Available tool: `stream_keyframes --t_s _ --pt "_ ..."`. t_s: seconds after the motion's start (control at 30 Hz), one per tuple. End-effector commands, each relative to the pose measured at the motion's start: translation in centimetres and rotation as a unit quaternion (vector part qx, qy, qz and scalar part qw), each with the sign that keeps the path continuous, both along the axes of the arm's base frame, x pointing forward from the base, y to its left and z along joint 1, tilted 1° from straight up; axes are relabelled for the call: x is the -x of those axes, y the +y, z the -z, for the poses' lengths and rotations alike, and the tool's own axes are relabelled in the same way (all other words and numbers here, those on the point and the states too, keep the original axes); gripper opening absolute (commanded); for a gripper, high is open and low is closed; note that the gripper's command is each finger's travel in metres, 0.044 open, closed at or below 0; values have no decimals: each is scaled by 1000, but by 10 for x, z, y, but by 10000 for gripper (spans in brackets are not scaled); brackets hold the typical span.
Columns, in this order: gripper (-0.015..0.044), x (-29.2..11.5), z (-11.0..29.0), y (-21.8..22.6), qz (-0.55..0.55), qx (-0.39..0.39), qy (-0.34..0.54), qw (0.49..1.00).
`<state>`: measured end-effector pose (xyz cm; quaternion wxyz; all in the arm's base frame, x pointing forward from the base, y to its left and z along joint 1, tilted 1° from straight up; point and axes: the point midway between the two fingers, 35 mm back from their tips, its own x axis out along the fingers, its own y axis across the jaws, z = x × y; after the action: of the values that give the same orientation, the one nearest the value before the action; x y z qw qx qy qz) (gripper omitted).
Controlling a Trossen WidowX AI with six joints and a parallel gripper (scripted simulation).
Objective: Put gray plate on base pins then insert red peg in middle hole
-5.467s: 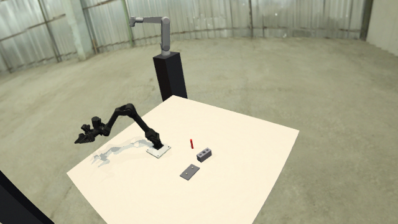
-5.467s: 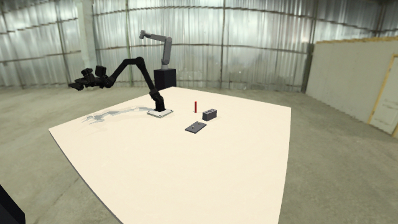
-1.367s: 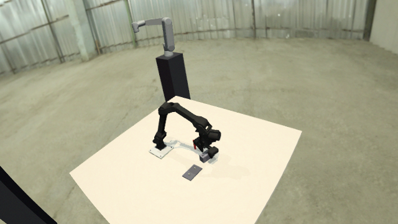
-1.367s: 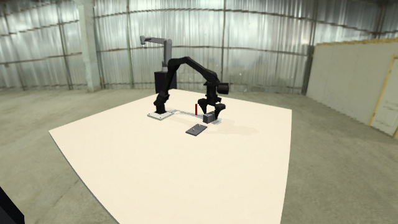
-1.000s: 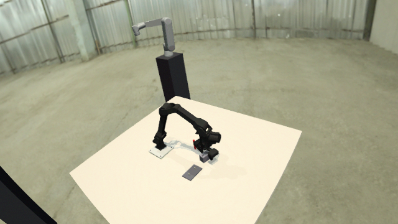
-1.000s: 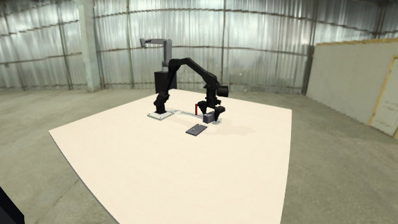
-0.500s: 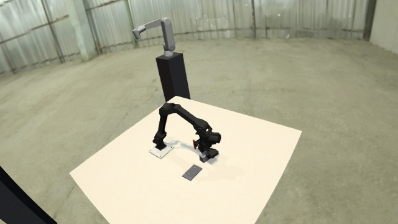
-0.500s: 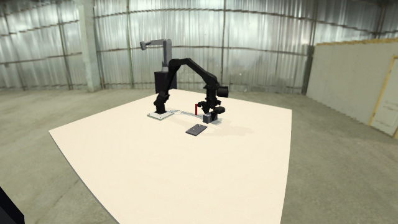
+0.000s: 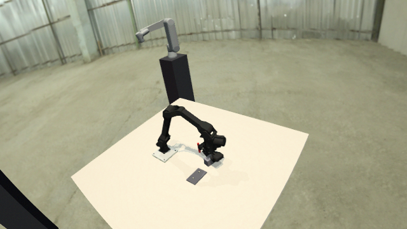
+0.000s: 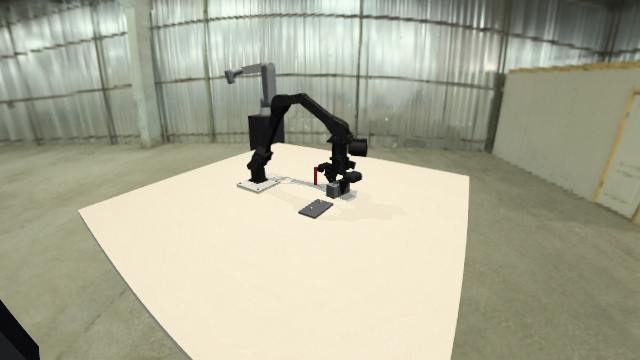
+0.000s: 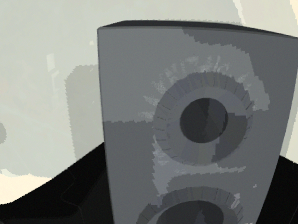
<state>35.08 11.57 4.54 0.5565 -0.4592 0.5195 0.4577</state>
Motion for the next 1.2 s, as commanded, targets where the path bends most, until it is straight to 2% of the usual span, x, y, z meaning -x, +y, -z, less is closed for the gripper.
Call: stream_keyframes --t_s 0.0,1.17 --pt "0 -2 -4 0 1 2 -1 1000" --pt "0 -9 -118 -4 1 2 -1 1000"
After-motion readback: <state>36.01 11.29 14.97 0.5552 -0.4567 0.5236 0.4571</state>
